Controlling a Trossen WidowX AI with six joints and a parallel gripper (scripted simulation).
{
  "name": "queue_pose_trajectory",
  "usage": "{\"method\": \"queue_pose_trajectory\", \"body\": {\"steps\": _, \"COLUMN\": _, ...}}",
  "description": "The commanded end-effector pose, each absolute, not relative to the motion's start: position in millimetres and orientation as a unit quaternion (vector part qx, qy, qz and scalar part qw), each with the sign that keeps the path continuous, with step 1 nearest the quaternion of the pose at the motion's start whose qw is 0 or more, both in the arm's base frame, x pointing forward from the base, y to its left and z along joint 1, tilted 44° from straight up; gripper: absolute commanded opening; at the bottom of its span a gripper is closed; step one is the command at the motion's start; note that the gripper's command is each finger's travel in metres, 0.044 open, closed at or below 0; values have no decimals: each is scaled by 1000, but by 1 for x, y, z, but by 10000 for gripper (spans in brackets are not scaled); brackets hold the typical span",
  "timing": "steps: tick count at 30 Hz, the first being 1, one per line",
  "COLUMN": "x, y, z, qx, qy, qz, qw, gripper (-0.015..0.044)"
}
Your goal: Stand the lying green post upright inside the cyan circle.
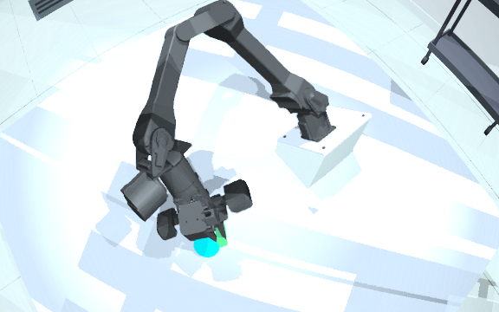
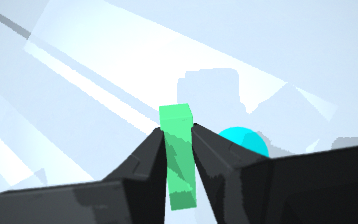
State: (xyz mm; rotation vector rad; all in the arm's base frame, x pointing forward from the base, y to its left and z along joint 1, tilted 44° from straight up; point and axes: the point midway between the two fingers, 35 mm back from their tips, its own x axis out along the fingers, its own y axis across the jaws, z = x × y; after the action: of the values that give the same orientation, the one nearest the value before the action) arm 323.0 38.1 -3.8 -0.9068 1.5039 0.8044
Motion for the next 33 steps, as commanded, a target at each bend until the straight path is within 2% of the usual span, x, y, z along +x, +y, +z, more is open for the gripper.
{"method": "queue_pose_trajectory", "body": {"steps": 1, "x": 323, "y": 39, "z": -3, "qx": -382, "qy": 631, "qz": 351, "qw": 577, "gripper": 23}}
{"method": "queue_pose_trajectory", "body": {"steps": 33, "x": 325, "y": 37, "z": 0, "qx": -344, "qy": 553, "qz": 409, "qw": 639, "gripper": 23}}
